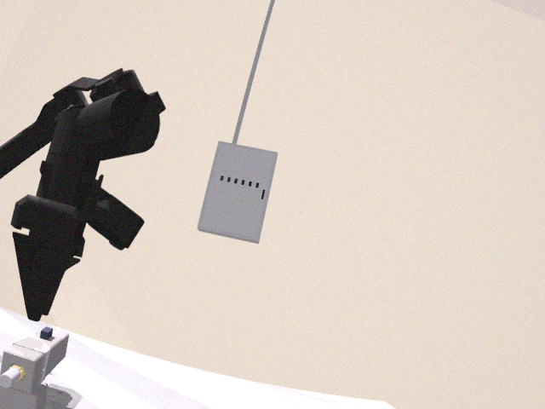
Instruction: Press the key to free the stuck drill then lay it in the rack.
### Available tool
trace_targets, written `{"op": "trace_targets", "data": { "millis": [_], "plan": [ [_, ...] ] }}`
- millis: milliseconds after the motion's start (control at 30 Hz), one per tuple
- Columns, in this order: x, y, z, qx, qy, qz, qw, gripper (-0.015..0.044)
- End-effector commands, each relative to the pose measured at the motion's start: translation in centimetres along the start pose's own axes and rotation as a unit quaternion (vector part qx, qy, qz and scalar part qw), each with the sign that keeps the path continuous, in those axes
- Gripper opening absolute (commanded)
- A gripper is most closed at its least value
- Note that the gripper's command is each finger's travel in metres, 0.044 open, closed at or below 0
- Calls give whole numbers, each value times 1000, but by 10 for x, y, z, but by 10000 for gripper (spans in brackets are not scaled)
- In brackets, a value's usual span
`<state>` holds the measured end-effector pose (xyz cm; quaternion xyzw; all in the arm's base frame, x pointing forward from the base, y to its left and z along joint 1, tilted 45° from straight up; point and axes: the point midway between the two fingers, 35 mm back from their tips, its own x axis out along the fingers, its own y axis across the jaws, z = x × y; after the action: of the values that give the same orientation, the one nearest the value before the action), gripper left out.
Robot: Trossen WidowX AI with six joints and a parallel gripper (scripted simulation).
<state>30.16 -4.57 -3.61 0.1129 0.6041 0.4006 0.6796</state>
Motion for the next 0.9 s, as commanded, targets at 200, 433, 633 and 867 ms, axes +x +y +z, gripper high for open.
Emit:
{"op": "trace_targets", "data": {
  "millis": [200, 433, 633, 867],
  "plan": [
    [40, -35, -18, -547, 5, 18, 837, 440],
    [48, -38, -19, -656, 1, 23, 755, 440],
    [48, -38, -19, -656, 1, 23, 755, 440],
    [48, -38, -19, -656, 1, 23, 755, 440]
  ]
}}
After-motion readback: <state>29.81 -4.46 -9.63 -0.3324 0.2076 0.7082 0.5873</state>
